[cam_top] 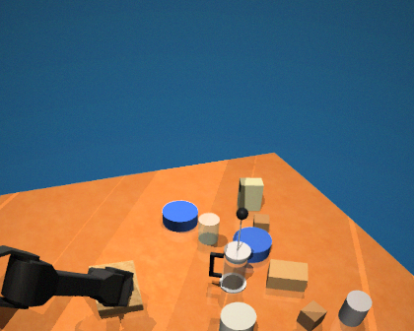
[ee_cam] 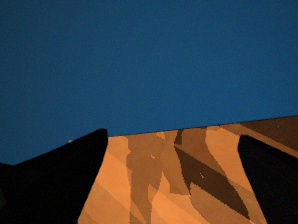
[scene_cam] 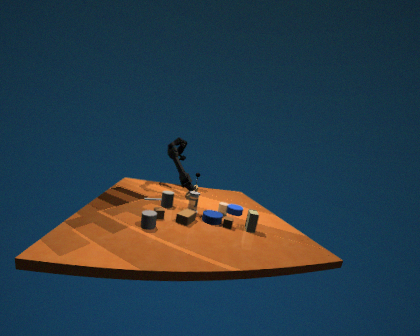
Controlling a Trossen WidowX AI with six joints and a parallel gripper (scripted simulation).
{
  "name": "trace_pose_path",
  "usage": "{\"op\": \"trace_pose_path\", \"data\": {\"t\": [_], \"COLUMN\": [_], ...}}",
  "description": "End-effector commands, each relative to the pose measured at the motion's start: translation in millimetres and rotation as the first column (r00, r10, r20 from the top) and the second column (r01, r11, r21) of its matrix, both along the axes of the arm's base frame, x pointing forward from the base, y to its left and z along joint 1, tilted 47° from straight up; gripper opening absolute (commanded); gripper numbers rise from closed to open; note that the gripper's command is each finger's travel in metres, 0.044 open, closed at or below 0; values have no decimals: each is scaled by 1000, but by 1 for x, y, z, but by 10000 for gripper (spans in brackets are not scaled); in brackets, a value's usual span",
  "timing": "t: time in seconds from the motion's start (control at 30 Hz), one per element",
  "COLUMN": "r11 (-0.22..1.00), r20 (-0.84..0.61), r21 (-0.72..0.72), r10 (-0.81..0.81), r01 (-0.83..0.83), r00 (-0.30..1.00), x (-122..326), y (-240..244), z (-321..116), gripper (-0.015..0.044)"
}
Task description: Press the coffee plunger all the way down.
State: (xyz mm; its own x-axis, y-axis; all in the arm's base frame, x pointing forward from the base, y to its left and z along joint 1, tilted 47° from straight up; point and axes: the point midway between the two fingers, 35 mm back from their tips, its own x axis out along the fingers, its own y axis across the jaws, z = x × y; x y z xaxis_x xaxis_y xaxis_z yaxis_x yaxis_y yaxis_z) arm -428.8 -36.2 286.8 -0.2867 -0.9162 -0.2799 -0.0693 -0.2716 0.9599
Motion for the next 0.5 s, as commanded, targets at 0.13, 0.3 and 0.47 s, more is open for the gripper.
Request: {"op": "trace_pose_path", "data": {"t": [0.13, 0.3, 0.47], "r11": [994, 930, 803], "r20": [49, 152, 235], "r21": [81, 278, 473], "r10": [-82, -289, -512], "r01": [78, 240, 363], "r00": [995, 945, 826], "x": [2, 16, 50], "y": [29, 100, 175], "z": [-15, -51, -84], "gripper": [440, 440, 440]}}
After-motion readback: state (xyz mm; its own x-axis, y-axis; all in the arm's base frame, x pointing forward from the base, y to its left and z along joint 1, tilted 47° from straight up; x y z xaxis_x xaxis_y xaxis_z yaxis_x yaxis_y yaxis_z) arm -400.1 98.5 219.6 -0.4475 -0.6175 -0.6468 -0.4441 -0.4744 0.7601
